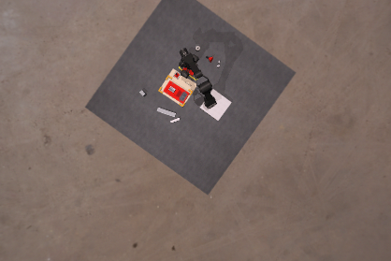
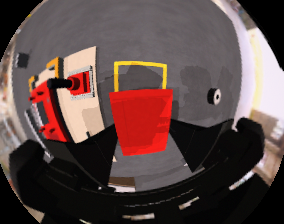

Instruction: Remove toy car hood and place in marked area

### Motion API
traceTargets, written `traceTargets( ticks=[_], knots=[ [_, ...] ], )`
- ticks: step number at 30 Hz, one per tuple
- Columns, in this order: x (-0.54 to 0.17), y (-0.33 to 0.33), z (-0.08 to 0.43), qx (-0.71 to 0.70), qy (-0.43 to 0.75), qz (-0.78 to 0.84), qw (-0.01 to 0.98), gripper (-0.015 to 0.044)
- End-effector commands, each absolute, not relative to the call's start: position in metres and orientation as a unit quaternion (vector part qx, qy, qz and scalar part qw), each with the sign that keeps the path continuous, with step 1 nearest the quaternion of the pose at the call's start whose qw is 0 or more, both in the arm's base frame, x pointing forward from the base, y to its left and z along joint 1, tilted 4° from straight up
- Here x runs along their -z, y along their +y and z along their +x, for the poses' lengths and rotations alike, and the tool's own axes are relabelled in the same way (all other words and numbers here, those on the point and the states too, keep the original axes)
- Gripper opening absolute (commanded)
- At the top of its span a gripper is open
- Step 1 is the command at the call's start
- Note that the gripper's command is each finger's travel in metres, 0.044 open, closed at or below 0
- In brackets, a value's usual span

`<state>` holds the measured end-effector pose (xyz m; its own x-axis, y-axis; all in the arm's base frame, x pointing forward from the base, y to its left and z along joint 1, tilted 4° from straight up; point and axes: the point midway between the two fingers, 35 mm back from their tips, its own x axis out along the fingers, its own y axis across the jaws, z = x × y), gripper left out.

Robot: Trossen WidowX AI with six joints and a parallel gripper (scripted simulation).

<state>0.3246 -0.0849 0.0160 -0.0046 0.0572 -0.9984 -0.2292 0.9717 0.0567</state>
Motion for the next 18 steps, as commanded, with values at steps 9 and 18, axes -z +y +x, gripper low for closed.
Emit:
traceTargets(
  ticks=[9,18],
  knots=[
    [-0.0086,-0.0845,0.3235,-0.100,0.703,-0.060,0.702,0.0000],
    [-0.0042,-0.0842,0.3234,-0.100,0.703,-0.060,0.702,0.0000]
  ],
)
